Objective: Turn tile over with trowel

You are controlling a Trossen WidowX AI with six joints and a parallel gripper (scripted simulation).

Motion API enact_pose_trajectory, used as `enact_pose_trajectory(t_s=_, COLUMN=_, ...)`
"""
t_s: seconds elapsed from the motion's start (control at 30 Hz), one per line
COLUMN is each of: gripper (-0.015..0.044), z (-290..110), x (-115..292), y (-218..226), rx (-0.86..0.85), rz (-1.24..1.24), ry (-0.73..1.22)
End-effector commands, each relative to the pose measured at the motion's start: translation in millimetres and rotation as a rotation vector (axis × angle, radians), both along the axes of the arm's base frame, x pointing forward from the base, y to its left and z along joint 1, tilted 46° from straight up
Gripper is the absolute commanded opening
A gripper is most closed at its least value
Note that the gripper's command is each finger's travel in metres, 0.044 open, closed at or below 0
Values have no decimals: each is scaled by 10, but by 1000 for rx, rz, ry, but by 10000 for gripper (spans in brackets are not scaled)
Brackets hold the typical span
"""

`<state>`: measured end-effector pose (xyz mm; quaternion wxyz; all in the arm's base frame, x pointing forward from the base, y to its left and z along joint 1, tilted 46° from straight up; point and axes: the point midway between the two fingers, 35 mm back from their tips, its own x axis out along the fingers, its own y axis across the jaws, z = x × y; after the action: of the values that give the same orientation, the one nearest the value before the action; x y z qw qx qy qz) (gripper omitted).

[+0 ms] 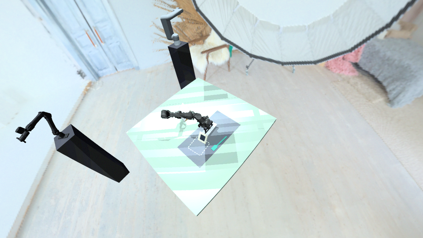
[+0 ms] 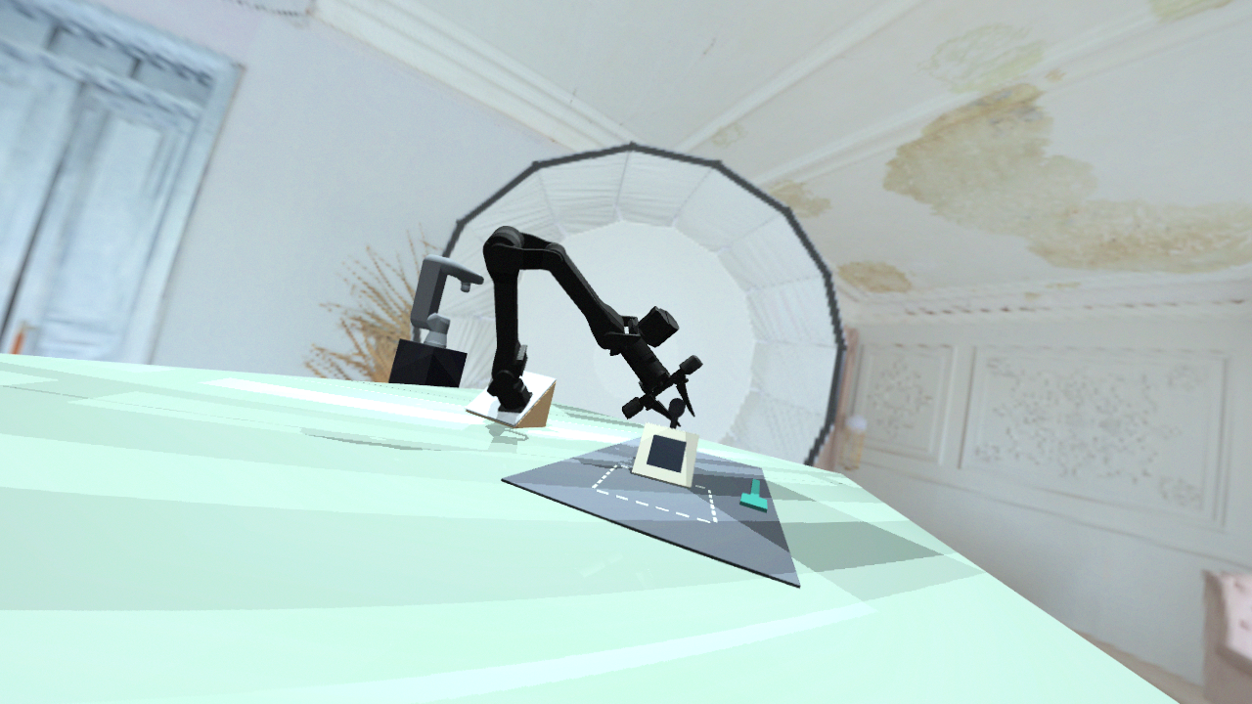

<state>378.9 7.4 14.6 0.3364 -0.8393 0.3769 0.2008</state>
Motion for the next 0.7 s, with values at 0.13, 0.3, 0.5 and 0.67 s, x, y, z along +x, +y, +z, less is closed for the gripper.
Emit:
enact_pose_trajectory(t_s=0.13, gripper=0, z=197, x=80, y=-25, rx=10, rz=10, ry=-27)
enact_pose_trajectory(t_s=0.3, gripper=0, z=262, x=87, y=-82, rx=9, rz=10, ry=-27)
enact_pose_trajectory(t_s=0.5, gripper=0, z=329, x=93, y=-161, rx=9, rz=10, ry=-27)
enact_pose_trajectory(t_s=0.67, gripper=0, z=375, x=96, y=-234, rx=8, rz=10, ry=-27)
